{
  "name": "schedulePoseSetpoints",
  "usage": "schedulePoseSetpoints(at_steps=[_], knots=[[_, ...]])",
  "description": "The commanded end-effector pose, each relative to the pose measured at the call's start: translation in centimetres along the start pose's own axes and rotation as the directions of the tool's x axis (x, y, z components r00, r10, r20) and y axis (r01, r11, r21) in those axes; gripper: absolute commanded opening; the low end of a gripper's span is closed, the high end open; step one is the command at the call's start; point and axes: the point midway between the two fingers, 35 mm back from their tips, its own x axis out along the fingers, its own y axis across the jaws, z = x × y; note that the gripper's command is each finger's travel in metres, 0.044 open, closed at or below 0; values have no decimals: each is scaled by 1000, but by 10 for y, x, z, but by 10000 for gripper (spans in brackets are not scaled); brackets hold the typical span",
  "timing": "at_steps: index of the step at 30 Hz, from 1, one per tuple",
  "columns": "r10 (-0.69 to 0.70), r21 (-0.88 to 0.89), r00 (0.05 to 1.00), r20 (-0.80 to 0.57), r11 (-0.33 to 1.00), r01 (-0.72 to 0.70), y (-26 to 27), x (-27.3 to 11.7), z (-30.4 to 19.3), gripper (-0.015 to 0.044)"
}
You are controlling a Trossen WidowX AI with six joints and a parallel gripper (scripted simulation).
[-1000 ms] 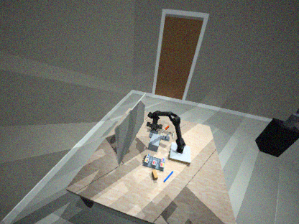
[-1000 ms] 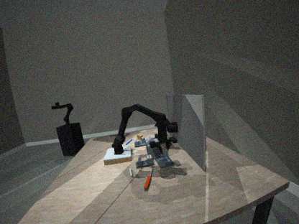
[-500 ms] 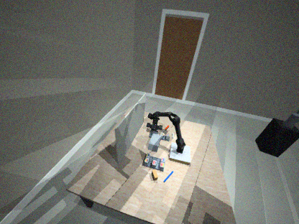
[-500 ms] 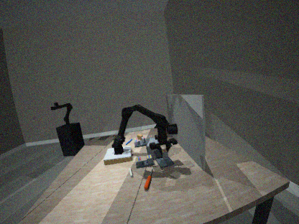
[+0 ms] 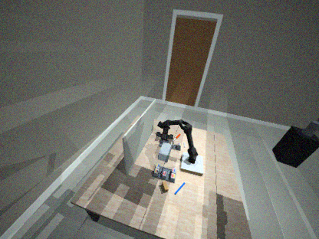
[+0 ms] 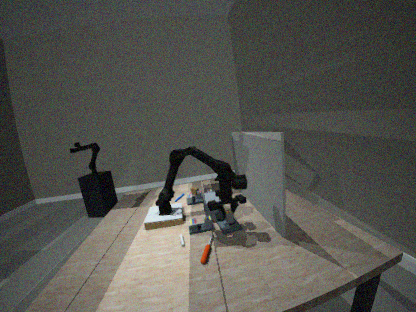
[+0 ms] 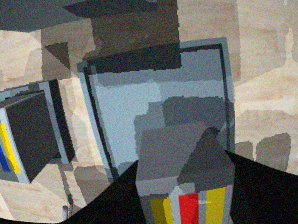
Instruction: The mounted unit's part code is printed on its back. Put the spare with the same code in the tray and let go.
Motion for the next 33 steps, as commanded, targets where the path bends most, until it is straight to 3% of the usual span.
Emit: schedulePoseSetpoints(at_steps=[1, 24, 33], knots=[[-2, 3, 1000, 3, 1000, 2, 0, 3, 1, 0], [-2, 3, 1000, 3, 1000, 2, 4, 20, 3, 0], [0, 0, 1000, 0, 1000, 0, 3, 18, 2, 236]])
